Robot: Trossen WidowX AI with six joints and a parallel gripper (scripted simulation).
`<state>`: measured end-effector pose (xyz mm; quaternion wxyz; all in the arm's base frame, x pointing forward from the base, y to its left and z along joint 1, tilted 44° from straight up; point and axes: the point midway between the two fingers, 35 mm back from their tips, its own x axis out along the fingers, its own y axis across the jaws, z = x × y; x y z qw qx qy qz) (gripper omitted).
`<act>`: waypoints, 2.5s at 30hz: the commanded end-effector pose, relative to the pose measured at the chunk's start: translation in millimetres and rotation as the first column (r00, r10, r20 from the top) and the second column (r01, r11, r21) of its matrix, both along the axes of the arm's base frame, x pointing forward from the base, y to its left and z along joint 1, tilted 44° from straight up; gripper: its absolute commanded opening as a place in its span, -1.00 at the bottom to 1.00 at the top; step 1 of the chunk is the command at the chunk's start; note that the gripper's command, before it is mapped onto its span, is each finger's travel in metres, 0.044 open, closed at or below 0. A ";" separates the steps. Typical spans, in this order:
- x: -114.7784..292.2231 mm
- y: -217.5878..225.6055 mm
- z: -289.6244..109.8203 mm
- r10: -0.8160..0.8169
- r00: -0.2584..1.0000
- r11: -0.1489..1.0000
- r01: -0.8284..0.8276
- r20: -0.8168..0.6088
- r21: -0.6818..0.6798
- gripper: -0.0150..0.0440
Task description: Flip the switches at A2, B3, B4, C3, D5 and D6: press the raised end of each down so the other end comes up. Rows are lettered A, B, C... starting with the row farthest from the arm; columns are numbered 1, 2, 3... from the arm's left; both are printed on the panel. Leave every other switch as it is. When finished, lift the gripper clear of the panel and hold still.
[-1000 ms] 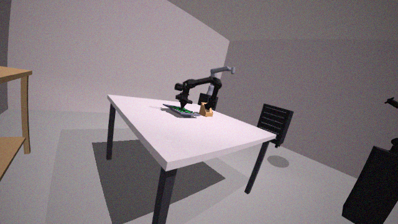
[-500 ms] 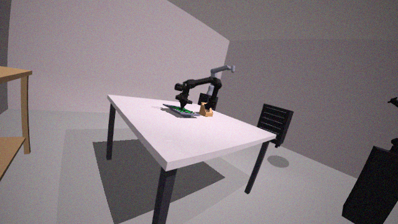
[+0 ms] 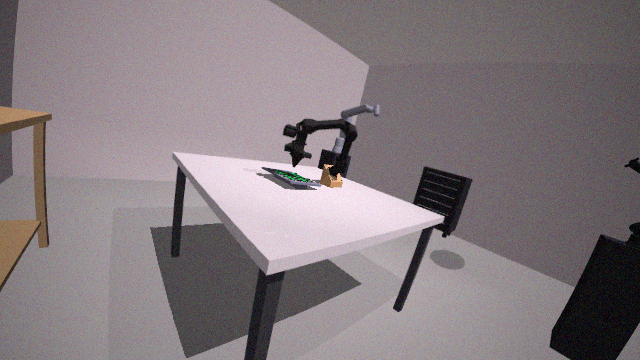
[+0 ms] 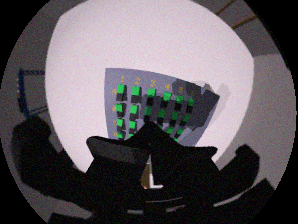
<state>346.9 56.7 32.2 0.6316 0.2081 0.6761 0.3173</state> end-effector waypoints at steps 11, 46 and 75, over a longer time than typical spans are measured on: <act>-14.1 -33.2 -11.8 0.004 1.000 1.000 -0.004 0.008 -0.004 -0.49; -21.6 5.9 -52.8 -0.013 1.000 1.000 0.013 0.026 0.002 -0.49; -21.9 7.5 -54.4 -0.013 1.000 1.000 0.013 0.026 0.002 -0.49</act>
